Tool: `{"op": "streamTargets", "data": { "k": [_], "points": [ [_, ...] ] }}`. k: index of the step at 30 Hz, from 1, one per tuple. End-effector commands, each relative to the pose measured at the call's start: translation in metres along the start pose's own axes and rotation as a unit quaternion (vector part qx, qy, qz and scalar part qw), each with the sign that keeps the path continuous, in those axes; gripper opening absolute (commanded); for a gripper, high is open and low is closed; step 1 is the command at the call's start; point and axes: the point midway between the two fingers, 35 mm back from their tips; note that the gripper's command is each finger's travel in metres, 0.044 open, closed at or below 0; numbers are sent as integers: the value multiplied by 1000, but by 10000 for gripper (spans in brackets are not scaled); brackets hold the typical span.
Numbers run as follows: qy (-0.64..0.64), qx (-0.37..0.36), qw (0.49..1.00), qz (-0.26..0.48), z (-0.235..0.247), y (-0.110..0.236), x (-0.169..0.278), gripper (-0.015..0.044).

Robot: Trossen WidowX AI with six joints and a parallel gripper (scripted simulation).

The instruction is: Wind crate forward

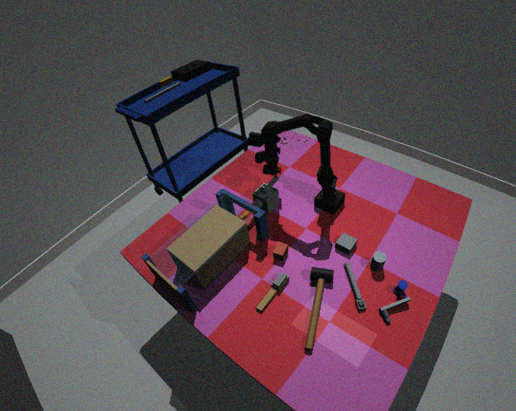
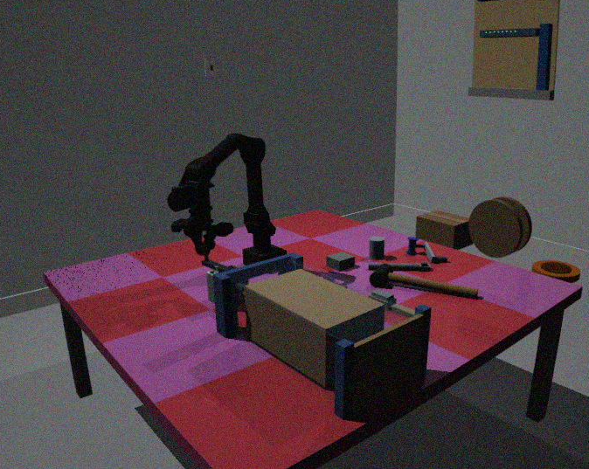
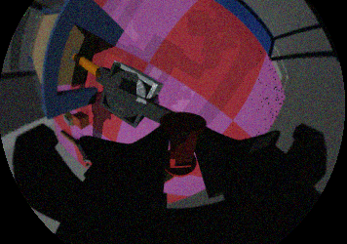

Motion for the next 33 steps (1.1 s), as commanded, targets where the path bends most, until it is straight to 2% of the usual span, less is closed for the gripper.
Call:
{"op": "streamTargets", "data": {
  "k": [1, 33],
  "points": [
    [0, 6, 1000, 0, -9, -8, -16, 0],
    [0, 6, 1000, -2, -12, -7, -66, 0]
  ]
}}
Point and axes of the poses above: the point midway between the two fingers, 35 mm back from their tips, its own y axis back along the fingers, its own z axis across the jaws, x = y × z, and after that the axes turned 11 degrees about y, right-handed
